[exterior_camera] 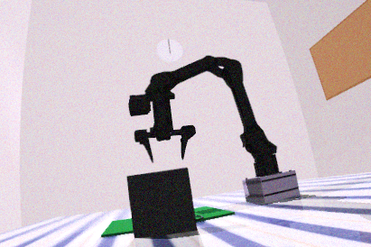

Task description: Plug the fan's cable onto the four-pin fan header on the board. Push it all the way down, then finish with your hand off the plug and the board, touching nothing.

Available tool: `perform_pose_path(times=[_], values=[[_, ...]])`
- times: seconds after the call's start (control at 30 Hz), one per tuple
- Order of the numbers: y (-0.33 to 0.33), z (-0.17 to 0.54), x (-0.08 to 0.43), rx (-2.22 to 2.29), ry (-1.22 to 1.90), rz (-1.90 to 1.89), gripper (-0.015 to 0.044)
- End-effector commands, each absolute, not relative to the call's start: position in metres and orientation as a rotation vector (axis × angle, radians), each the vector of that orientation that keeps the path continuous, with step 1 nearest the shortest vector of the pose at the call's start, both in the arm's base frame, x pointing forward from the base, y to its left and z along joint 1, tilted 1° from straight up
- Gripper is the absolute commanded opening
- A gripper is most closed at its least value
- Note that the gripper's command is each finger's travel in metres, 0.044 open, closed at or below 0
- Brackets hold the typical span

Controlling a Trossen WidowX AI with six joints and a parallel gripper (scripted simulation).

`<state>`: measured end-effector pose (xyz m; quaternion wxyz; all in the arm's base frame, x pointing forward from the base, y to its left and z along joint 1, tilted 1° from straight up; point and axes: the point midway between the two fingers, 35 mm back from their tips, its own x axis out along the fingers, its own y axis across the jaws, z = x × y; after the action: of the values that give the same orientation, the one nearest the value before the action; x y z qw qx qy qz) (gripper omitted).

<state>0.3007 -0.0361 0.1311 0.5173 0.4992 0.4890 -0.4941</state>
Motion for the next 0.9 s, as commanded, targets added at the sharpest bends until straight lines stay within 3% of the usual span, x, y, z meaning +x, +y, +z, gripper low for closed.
perform_pose_path(times=[0.0, 0.2, 0.87], values=[[-0.036, 0.107, 0.302, 1.194, 1.193, -1.19, 0.044], [-0.037, 0.035, 0.3, 1.194, 1.193, -1.19, 0.044], [-0.037, 0.011, 0.301, 1.194, 1.194, -1.19, 0.044]])
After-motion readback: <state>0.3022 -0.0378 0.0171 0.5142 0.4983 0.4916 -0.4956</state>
